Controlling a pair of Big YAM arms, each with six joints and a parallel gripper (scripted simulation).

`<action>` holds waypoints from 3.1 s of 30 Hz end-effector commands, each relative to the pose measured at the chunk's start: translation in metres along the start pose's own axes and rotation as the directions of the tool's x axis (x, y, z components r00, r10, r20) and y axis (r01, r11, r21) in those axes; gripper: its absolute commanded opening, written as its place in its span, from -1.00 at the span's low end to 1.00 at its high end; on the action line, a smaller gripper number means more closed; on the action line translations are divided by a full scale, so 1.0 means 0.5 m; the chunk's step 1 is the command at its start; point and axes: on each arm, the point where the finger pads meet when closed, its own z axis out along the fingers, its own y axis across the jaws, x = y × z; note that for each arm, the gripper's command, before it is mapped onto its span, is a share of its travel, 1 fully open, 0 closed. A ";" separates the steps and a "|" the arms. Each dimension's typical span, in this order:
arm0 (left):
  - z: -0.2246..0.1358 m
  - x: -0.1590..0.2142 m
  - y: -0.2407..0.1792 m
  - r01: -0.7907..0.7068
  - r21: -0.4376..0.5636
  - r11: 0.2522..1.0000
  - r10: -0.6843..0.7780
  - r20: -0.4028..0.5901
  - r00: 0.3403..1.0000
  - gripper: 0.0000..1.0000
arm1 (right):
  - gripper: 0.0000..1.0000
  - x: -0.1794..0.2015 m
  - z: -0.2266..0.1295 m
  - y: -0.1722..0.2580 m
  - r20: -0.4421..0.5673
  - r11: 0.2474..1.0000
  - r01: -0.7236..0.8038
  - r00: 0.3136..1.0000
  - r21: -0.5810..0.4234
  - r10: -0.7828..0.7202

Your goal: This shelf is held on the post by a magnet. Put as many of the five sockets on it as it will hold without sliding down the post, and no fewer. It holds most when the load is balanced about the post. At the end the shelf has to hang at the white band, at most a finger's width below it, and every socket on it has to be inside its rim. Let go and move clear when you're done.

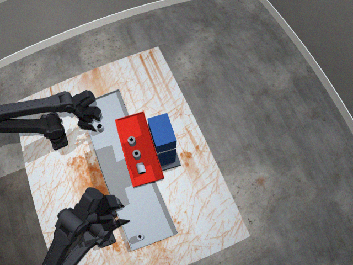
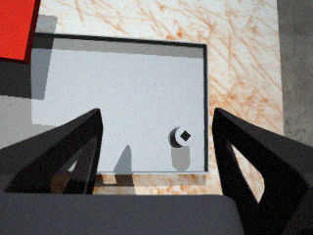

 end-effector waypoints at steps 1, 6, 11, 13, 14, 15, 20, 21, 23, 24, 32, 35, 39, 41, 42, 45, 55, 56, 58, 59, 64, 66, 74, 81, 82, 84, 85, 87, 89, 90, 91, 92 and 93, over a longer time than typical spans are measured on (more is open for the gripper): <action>0.018 -0.030 0.010 -0.008 -0.010 1.000 0.008 0.021 1.000 0.13 | 0.30 -0.010 -0.003 -0.025 0.018 0.999 -0.046 0.999 0.011 0.045; 0.017 -0.075 0.034 -0.016 -0.030 0.999 0.018 0.051 0.999 0.04 | 0.30 0.009 0.013 -0.054 -0.020 0.989 -0.139 0.990 0.056 0.141; 0.033 -0.045 0.018 -0.011 -0.018 1.000 0.011 0.033 0.999 -0.06 | 0.30 0.024 0.028 -0.075 -0.041 0.976 -0.199 0.978 0.086 0.203; 0.036 -0.039 0.015 -0.009 -0.015 1.000 0.010 0.030 1.000 -0.14 | 0.30 0.030 0.035 -0.085 -0.056 0.966 -0.239 0.968 0.102 0.245; 0.037 -0.037 0.014 -0.009 -0.014 1.000 0.010 0.029 1.000 -0.18 | 0.30 0.031 0.038 -0.092 -0.063 0.960 -0.258 0.962 0.111 0.265; 0.038 -0.035 0.014 -0.008 -0.014 1.000 0.008 0.028 1.000 -0.23 | 0.30 0.033 0.042 -0.099 -0.069 0.953 -0.277 0.956 0.120 0.286; 0.035 -0.040 0.015 -0.013 -0.016 1.000 0.013 0.033 0.999 -0.44 | 0.30 0.058 0.067 -0.136 -0.091 0.913 -0.373 0.916 0.168 0.391; 0.036 -0.040 0.015 -0.013 -0.015 1.000 0.013 0.032 0.999 -0.48 | 0.30 0.059 0.068 -0.142 -0.089 0.905 -0.388 0.909 0.175 0.407; 0.036 -0.039 0.014 -0.013 -0.015 1.000 0.013 0.031 0.999 -0.47 | 0.30 0.057 0.066 -0.149 -0.084 0.897 -0.403 0.902 0.181 0.422; 0.036 -0.038 0.014 -0.012 -0.014 1.000 0.013 0.031 0.999 -0.47 | 0.30 0.057 0.066 -0.151 -0.084 0.895 -0.407 0.900 0.183 0.427; 0.023 -0.055 0.022 -0.015 -0.021 1.000 0.016 0.039 0.999 -0.47 | 0.30 0.058 0.064 -0.149 -0.074 0.889 -0.421 0.895 0.182 0.439; 0.004 -0.064 0.022 -0.016 -0.024 1.000 0.018 0.045 0.999 -0.47 | 0.30 0.058 0.064 -0.149 -0.074 0.889 -0.421 0.895 0.182 0.439; -0.030 -0.077 0.021 -0.017 -0.026 1.000 0.018 0.046 0.999 -0.47 | 0.30 0.050 0.052 -0.150 -0.067 0.890 -0.418 0.898 0.182 0.435; -0.053 -0.086 0.021 -0.017 -0.027 0.999 0.019 0.047 0.999 -0.47 | 0.30 0.050 0.052 -0.150 -0.067 0.890 -0.418 0.898 0.182 0.435; -0.053 -0.086 0.021 -0.017 -0.027 0.999 0.019 0.047 0.999 -0.47 | 0.30 0.050 0.052 -0.150 -0.067 0.890 -0.418 0.898 0.182 0.435; -0.080 -0.097 0.020 -0.017 -0.028 0.999 0.018 0.048 0.999 -0.47 | 0.30 0.050 0.052 -0.150 -0.067 0.890 -0.418 0.898 0.182 0.435; -0.237 -0.169 0.009 -0.016 -0.029 0.999 0.018 0.052 0.998 -0.47 | 0.30 0.050 0.052 -0.150 -0.067 0.890 -0.418 0.898 0.182 0.435; -0.253 -0.177 0.008 -0.016 -0.030 0.999 0.018 0.053 0.998 -0.47 | 0.30 0.050 0.052 -0.150 -0.067 0.890 -0.418 0.898 0.182 0.435; -0.282 -0.194 0.006 -0.015 -0.027 1.000 0.017 0.050 0.999 -0.47 | 0.30 0.050 0.052 -0.150 -0.067 0.890 -0.418 0.898 0.182 0.435; -0.282 -0.194 0.006 -0.015 -0.027 1.000 0.017 0.050 0.999 -0.47 | 0.30 0.050 0.052 -0.150 -0.067 0.890 -0.418 0.898 0.182 0.435; -0.332 -0.232 0.003 -0.012 -0.019 1.000 0.013 0.038 0.999 -0.47 | 0.30 0.050 0.052 -0.150 -0.067 0.890 -0.418 0.898 0.182 0.435; -0.357 -0.252 0.000 -0.012 -0.019 1.000 0.012 0.039 0.999 -0.47 | 0.30 0.050 0.052 -0.150 -0.067 0.890 -0.418 0.898 0.182 0.435; -0.414 -0.336 -0.012 -0.005 -0.017 1.000 0.006 0.044 0.999 -0.47 | 0.30 0.053 0.048 -0.148 -0.066 0.890 -0.418 0.898 0.182 0.435; -0.396 -0.400 -0.013 0.015 -0.021 1.000 -0.013 0.071 0.997 -0.47 | 0.30 0.069 0.007 -0.129 -0.056 0.892 -0.417 0.900 0.177 0.432; -0.386 -0.413 -0.014 0.018 -0.020 1.000 -0.017 0.073 0.997 -0.47 | 0.30 0.071 0.002 -0.126 -0.053 0.888 -0.425 0.897 0.177 0.440; -0.363 -0.444 -0.016 0.022 -0.018 1.000 -0.021 0.075 0.997 -0.47 | 0.30 0.075 -0.006 -0.124 -0.048 0.883 -0.435 0.892 0.179 0.449; -0.350 -0.461 -0.017 0.022 -0.018 1.000 -0.020 0.076 0.997 -0.47 | 0.30 0.075 -0.008 -0.123 -0.048 0.883 -0.434 0.893 0.179 0.448; -0.324 -0.493 -0.019 0.017 -0.017 1.000 -0.016 0.076 0.997 -0.47 | 0.30 0.076 -0.009 -0.123 -0.053 0.890 -0.419 0.899 0.180 0.434; -0.300 -0.522 -0.021 0.011 -0.016 1.000 -0.010 0.073 0.997 -0.47 | 0.30 0.074 -0.009 -0.124 -0.058 0.890 -0.418 0.899 0.180 0.434; -0.289 -0.535 -0.022 0.008 -0.016 1.000 -0.007 0.073 0.997 -0.47 | 0.30 0.074 -0.009 -0.124 -0.058 0.890 -0.418 0.899 0.180 0.434; -0.280 -0.546 -0.023 0.006 -0.016 1.000 -0.005 0.073 0.997 -0.47 | 0.30 0.074 -0.009 -0.124 -0.058 0.890 -0.418 0.899 0.180 0.434; -0.272 -0.556 -0.024 0.004 -0.017 1.000 -0.002 0.072 0.997 -0.47 | 0.30 0.074 -0.009 -0.124 -0.058 0.890 -0.418 0.899 0.180 0.434; -0.272 -0.556 -0.024 0.004 -0.017 1.000 -0.002 0.072 0.997 -0.47 | 0.30 0.074 -0.009 -0.124 -0.058 0.890 -0.418 0.899 0.180 0.434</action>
